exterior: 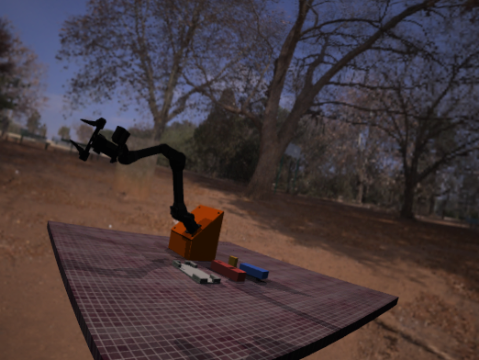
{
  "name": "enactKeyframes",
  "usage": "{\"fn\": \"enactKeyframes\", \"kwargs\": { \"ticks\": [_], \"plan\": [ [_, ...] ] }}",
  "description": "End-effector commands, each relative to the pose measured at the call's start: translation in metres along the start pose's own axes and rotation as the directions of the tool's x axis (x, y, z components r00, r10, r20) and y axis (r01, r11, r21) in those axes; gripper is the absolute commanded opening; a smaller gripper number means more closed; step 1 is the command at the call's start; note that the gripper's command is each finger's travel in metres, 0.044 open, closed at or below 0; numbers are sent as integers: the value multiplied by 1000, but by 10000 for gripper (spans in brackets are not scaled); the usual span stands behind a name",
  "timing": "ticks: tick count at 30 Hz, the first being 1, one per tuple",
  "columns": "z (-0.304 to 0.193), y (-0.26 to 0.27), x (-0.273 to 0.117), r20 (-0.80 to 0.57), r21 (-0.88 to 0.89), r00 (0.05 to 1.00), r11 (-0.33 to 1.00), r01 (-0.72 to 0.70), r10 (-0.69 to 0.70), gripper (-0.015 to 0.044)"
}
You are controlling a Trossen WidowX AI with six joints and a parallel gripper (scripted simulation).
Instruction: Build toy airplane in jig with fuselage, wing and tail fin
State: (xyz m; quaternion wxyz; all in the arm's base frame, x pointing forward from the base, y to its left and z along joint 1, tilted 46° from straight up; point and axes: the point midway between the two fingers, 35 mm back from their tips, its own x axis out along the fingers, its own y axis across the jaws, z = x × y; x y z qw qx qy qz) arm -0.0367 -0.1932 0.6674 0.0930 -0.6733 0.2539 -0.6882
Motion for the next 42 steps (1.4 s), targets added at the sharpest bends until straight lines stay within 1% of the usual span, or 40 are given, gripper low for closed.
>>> {"fn": "enactKeyframes", "kwargs": {
  "ticks": [1, 6, 10, 15, 19, 24, 30, 36, 42],
  "plan": [
    [23, 48, 1, 31, 194, 992, 973, -125, 121, 440],
    [55, 100, -5, 89, 365, 959, 887, -282, 269, 440],
    [93, 141, -18, 163, 483, 906, 769, -418, 390, 440],
    [153, 186, -49, 283, 582, 800, 568, -581, 529, 440],
    [206, 211, -82, 391, 608, 690, 391, -691, 610, 440],
    [270, 228, -135, 522, 583, 526, 169, -795, 671, 440],
    [334, 239, -209, 619, 516, 300, -87, -852, 726, 440],
    [384, 236, -294, 653, 427, 59, -303, -852, 755, 440],
    [417, 215, -386, 637, 333, -169, -466, -820, 752, 440]
  ]
}}
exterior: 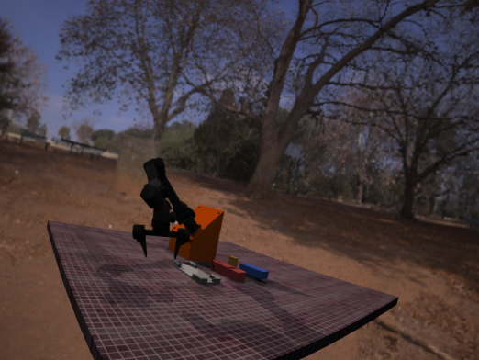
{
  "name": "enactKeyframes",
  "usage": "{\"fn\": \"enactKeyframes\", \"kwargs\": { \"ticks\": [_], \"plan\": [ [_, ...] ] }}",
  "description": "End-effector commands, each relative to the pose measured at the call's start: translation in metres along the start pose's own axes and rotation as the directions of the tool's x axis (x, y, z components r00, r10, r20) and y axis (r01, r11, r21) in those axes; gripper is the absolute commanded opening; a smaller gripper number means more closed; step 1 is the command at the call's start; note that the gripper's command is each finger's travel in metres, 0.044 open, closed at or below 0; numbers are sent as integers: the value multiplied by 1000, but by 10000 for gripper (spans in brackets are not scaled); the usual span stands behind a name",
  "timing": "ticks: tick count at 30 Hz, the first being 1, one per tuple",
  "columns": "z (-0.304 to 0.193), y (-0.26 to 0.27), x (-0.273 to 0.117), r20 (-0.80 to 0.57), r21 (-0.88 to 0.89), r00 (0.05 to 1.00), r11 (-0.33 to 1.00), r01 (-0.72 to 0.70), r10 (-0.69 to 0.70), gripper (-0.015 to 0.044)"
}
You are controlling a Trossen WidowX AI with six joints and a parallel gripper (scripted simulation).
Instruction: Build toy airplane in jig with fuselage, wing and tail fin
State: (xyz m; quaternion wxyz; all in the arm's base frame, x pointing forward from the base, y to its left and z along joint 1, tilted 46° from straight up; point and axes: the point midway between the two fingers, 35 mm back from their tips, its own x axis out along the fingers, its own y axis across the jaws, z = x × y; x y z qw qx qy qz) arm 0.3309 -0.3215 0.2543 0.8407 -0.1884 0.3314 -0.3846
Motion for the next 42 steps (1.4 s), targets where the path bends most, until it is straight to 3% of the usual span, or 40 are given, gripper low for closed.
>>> {"fn": "enactKeyframes", "kwargs": {
  "ticks": [1, 11, 15, 20, 24, 27, 34, 38, 42],
  "plan": [
    [-17, 73, 3, -110, 28, 985, 992, -127, 129, 440],
    [-77, 222, -34, -393, 24, 876, 955, -295, 280, 440],
    [-111, 266, -62, -509, -26, 823, 951, -308, 253, 440],
    [-164, 306, -110, -628, -178, 770, 944, -277, 108, 440],
    [-200, 318, -147, -635, -347, 770, 913, -214, -61, 440],
    [-206, 319, -155, -625, -385, 775, 902, -197, -97, 440],
    [-208, 319, -152, -625, -385, 775, 902, -197, -97, 440],
    [-237, 314, -116, -624, -386, 775, 902, -195, -99, 440],
    [-239, 313, -114, -624, -386, 775, 902, -195, -99, 440]
  ]
}}
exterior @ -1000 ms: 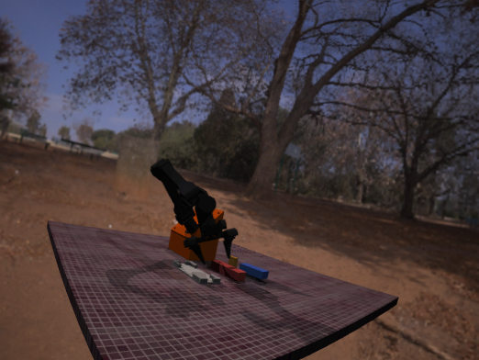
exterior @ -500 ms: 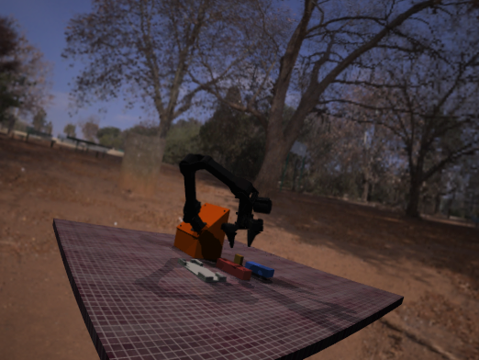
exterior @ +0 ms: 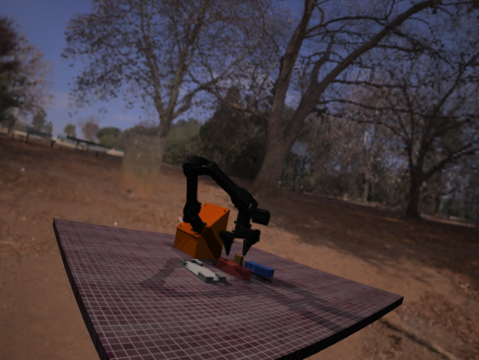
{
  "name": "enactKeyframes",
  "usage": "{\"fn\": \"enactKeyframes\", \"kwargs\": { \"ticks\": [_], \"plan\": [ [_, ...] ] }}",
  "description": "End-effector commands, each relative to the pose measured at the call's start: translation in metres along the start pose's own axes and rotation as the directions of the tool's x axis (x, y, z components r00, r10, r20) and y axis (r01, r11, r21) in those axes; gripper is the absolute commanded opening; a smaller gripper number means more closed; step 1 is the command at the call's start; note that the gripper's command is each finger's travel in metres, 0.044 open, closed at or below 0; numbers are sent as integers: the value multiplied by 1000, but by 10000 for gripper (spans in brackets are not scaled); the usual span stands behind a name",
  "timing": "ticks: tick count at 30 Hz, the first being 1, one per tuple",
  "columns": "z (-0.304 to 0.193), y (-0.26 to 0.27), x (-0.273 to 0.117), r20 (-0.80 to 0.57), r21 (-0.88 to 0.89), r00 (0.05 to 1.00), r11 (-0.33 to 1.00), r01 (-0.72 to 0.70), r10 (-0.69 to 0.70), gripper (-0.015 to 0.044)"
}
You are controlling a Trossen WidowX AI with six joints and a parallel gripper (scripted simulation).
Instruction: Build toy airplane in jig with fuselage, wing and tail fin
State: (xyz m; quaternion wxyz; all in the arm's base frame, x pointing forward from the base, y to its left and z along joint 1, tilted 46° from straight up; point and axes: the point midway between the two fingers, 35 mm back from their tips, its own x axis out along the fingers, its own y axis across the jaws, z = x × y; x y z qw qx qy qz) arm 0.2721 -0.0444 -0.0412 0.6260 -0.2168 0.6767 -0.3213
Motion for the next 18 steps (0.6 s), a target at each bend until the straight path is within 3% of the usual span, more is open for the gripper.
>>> {"fn": "enactKeyframes", "kwargs": {
  "ticks": [1, 18],
  "plan": [
    [0, 0, 9, 9, -3, 1000, 1000, 4, -4, 440],
    [1, 0, 38, 9, -4, 1000, 1000, 4, -4, 440]
  ]
}}
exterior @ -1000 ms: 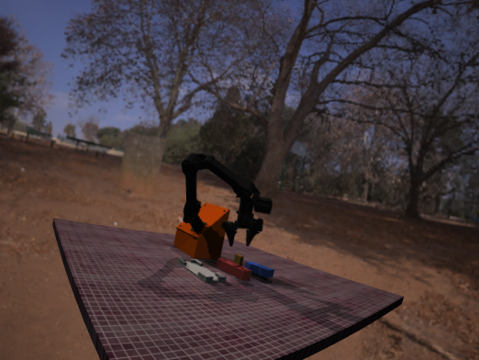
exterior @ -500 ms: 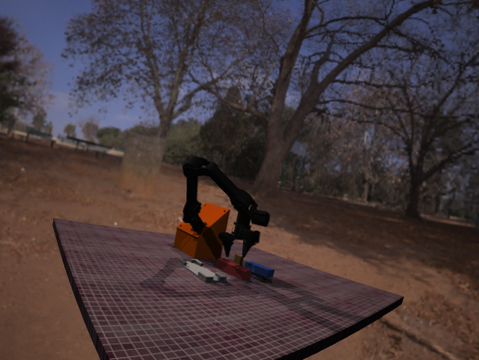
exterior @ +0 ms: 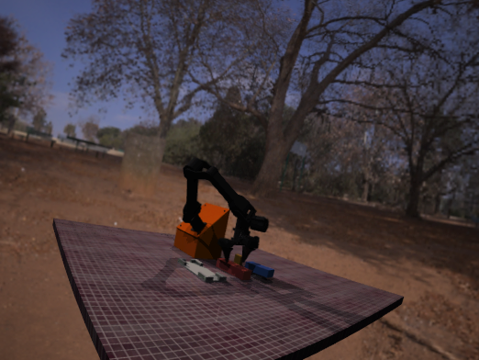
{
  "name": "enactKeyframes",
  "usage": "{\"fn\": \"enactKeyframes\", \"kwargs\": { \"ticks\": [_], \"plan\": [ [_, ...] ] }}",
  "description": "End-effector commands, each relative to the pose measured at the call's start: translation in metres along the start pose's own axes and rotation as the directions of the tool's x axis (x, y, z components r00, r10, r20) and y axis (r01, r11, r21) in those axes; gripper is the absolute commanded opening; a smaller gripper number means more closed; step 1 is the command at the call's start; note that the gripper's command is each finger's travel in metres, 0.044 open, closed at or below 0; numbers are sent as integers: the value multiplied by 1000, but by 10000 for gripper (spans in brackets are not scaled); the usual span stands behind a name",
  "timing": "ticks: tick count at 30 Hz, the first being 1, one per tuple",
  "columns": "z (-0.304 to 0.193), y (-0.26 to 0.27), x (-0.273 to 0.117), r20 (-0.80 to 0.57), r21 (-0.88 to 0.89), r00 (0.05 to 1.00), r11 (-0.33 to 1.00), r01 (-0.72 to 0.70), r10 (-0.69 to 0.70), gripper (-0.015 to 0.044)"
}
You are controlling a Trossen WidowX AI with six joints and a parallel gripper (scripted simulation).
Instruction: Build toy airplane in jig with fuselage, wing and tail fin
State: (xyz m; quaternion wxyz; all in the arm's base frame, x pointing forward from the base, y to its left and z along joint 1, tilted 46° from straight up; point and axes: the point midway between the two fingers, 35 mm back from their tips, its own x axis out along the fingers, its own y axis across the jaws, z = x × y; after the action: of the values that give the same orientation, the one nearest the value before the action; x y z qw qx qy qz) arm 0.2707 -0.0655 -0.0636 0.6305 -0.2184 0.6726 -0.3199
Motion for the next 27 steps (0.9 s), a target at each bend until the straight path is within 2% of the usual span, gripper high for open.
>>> {"fn": "enactKeyframes", "kwargs": {
  "ticks": [1, 23, 27],
  "plan": [
    [-1, -1, 9, -4, -4, 1000, 1000, 4, -5, 440],
    [-3, -2, 42, -5, -4, 1000, 1000, 8, -8, 440],
    [-3, -2, 42, -5, -4, 1000, 1000, 8, -8, 335]
  ]
}}
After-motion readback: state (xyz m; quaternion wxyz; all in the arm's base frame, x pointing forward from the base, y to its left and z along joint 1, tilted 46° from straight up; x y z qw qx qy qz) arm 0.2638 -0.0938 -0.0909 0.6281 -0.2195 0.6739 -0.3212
